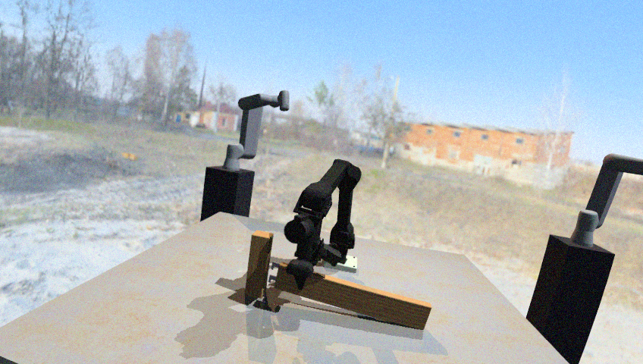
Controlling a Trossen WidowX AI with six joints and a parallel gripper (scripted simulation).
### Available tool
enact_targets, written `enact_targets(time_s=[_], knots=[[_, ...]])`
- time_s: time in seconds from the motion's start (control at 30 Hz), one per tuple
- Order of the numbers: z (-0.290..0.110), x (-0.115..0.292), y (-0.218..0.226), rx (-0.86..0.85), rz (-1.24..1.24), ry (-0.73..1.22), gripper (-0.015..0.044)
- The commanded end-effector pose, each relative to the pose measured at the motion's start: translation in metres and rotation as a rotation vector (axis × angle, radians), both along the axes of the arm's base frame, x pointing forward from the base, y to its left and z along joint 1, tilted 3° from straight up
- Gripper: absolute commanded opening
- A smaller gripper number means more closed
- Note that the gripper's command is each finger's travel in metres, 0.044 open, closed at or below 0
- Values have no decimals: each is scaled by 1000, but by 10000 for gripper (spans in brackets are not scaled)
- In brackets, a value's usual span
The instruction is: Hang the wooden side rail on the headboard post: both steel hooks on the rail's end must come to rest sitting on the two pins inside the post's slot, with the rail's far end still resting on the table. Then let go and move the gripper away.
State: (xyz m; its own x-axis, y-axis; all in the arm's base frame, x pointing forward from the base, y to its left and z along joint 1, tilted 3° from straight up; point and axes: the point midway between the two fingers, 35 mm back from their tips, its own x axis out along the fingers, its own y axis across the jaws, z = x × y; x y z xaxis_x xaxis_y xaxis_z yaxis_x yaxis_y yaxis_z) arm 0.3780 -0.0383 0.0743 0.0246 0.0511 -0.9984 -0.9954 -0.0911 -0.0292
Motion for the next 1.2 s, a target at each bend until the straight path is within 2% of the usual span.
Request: enact_targets(time_s=[0.0,1.17], knots=[[3,1,-2,-3,-1,-12,0],[5,2,-5,-3,-1,-12,0]])
